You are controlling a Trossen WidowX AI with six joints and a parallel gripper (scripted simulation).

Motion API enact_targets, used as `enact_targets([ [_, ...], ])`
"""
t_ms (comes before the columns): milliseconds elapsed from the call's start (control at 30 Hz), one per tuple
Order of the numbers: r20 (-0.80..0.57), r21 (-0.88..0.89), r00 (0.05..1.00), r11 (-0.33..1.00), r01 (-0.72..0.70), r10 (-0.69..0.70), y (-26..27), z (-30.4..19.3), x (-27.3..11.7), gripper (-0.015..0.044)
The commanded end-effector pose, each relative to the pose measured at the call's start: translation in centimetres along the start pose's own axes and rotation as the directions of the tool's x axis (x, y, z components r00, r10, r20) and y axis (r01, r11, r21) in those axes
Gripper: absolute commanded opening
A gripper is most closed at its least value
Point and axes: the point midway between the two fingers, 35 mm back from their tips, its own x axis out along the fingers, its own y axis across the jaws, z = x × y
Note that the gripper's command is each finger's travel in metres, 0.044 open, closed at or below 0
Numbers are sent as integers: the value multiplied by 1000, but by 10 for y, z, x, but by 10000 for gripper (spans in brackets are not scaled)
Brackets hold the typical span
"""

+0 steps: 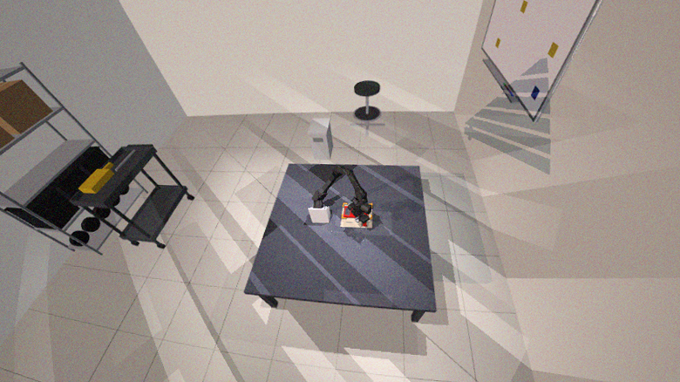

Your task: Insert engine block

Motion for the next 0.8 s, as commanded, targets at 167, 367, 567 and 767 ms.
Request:
enact_targets([
  [167, 4, 144, 1000, 989, 9, -9, 14, 23, 9, 0],
  [367, 5, 234, 1000, 972, 9, -10, 25, 38, 16, 0],
  [567, 7, 320, 1000, 947, 7, -10, 36, 51, 23, 0],
  [767, 11, 404, 1000, 915, 2, -7, 48, 64, 30, 0],
])
